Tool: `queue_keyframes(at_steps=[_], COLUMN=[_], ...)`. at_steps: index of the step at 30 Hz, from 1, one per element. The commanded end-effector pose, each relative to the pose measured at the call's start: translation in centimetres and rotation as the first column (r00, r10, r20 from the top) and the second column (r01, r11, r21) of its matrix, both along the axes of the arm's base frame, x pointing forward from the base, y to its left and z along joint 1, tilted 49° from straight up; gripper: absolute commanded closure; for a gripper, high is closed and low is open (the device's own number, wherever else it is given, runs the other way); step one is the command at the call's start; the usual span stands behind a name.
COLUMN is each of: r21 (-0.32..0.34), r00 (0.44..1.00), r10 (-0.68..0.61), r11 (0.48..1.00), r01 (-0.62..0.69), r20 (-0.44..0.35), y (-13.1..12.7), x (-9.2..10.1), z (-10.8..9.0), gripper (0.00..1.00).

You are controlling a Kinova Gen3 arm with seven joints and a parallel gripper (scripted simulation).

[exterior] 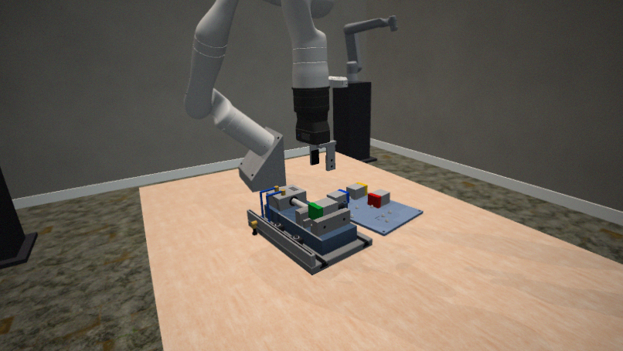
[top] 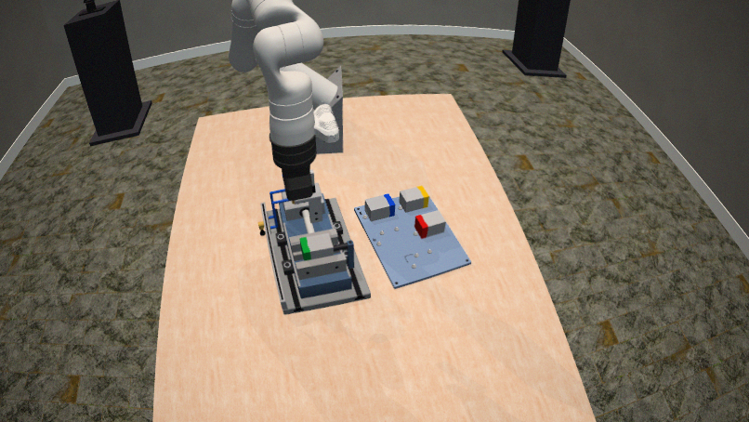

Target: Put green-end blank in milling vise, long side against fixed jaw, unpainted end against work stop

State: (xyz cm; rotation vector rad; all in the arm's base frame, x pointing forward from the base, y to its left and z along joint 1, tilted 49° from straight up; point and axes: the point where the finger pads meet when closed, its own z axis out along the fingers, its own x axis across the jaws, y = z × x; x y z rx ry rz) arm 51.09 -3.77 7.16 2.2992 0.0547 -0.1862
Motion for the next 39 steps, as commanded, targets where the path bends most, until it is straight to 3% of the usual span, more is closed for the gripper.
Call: queue_keyframes(at_steps=[1, 39], r21=[0.001, 0.001], r00=[1.000, 1.000], r10=[0.002, 0.001], r11=[1.000, 1.000], r01=[-0.002, -0.001], r20=[0.001, 0.001], y=[0.07, -0.27], x=[0.05, -0.05], z=[0.03, -0.23], gripper=[0.00, 0.00])
